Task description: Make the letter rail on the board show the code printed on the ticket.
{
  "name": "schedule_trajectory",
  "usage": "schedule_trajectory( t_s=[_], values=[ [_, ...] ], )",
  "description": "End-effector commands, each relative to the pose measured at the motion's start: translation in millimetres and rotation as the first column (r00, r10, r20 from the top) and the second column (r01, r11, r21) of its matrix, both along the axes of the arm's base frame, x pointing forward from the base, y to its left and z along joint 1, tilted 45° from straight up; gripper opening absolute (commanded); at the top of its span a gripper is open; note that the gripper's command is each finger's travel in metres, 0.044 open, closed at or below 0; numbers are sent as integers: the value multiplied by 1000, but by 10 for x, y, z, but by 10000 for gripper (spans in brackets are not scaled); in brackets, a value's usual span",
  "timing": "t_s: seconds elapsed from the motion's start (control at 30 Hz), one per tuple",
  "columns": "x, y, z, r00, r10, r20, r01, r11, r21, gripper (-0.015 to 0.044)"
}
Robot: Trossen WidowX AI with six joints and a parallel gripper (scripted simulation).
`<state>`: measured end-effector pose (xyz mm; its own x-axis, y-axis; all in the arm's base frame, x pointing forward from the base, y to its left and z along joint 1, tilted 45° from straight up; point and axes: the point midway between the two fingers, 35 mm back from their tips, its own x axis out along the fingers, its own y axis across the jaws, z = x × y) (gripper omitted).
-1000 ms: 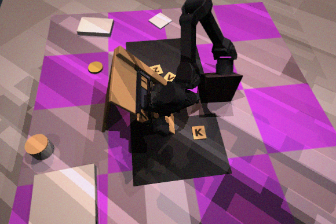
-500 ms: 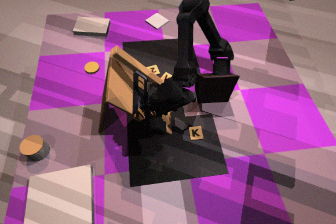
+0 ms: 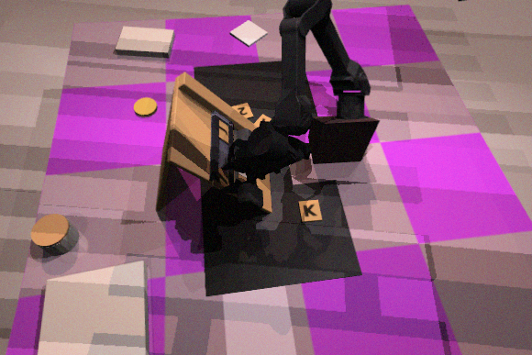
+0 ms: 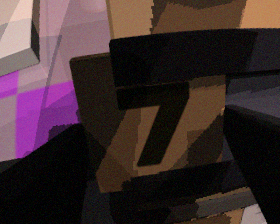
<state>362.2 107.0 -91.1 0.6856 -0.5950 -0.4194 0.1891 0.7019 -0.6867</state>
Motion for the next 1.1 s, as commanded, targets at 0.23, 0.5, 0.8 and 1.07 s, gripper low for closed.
schedule_trajectory(
  t_s=[0.23,0.5,0.8,1.07],
  values=[
    [-18,-40,26,1000,3,-7,-3,1000,-3,0],
    [-17,-57,51,1000,3,-7,-3,1000,-3,0],
    [-26,-97,91,1000,3,-7,-3,1000,-3,0],
    [-37,-132,121,1000,3,-7,-3,1000,-4,0]
  ],
)
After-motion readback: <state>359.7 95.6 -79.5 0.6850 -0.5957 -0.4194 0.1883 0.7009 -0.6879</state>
